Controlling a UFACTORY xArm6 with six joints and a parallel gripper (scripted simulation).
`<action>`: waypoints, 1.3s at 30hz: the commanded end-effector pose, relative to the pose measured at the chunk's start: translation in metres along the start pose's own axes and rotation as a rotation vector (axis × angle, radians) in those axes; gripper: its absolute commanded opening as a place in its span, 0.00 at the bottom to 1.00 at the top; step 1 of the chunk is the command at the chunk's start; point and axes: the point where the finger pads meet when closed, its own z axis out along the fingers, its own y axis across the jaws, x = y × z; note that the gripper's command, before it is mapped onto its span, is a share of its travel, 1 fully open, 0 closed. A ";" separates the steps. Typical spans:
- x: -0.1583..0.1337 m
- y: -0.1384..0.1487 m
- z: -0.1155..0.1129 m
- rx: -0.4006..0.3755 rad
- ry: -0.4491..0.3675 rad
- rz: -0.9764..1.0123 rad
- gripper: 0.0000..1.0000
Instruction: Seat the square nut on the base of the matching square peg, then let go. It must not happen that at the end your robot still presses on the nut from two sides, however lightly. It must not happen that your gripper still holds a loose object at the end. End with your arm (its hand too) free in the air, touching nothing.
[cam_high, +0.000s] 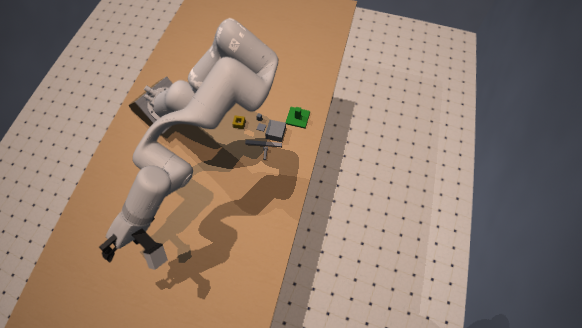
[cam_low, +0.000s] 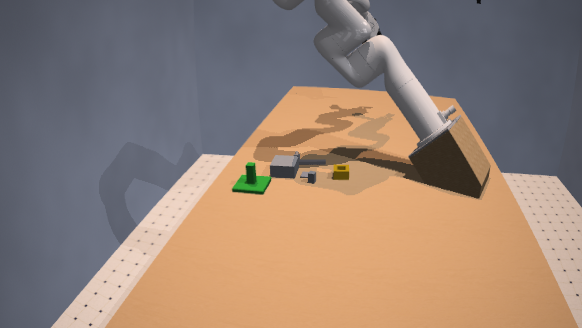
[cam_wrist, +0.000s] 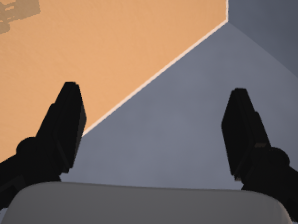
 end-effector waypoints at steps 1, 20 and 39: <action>0.001 0.001 -0.001 -0.003 0.002 0.000 1.00; 0.001 0.001 -0.001 -0.003 0.002 -0.001 0.60; 0.028 -0.046 0.007 0.083 0.024 -0.145 0.60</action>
